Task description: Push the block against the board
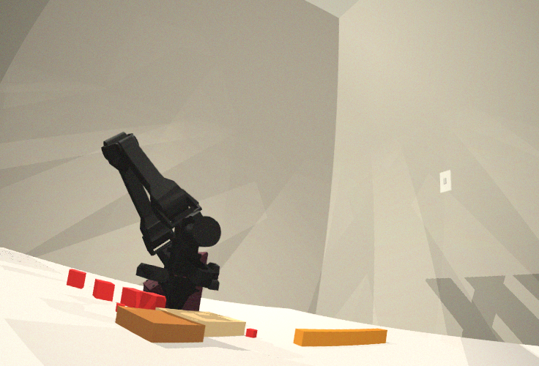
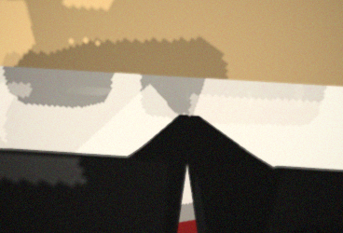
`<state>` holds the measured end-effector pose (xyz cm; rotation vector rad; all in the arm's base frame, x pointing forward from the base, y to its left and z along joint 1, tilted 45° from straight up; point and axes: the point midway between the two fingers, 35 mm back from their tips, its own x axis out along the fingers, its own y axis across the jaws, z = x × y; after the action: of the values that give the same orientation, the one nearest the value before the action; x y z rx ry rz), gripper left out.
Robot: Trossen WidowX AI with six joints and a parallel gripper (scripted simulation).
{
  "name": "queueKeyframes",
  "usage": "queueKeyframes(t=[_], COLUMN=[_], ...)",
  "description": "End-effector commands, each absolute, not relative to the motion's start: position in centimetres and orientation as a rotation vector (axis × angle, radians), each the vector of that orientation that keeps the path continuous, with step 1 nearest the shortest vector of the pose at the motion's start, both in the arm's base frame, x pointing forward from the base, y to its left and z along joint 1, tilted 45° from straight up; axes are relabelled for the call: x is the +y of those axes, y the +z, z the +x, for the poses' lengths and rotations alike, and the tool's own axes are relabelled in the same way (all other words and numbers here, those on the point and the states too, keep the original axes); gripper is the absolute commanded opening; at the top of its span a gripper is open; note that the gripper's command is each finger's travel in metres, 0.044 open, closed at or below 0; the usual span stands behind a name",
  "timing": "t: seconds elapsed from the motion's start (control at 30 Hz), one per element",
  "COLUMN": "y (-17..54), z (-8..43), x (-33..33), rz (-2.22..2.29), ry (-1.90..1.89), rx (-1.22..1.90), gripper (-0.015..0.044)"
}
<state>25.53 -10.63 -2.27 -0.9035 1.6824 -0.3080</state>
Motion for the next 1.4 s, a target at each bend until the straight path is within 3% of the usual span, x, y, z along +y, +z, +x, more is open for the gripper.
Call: queueKeyframes(t=[0.0, 1.03, 1.37], y=[-2.5, -4.1, -3.6], z=[26.1, 30.7, 29.7], x=[-10.6, -9.3, -9.6], rz=[-0.914, -0.912, -0.912], ry=[-0.308, -0.307, -0.307], rx=[1.680, 1.678, 1.678], gripper=[0.0000, 0.0000, 0.0000])
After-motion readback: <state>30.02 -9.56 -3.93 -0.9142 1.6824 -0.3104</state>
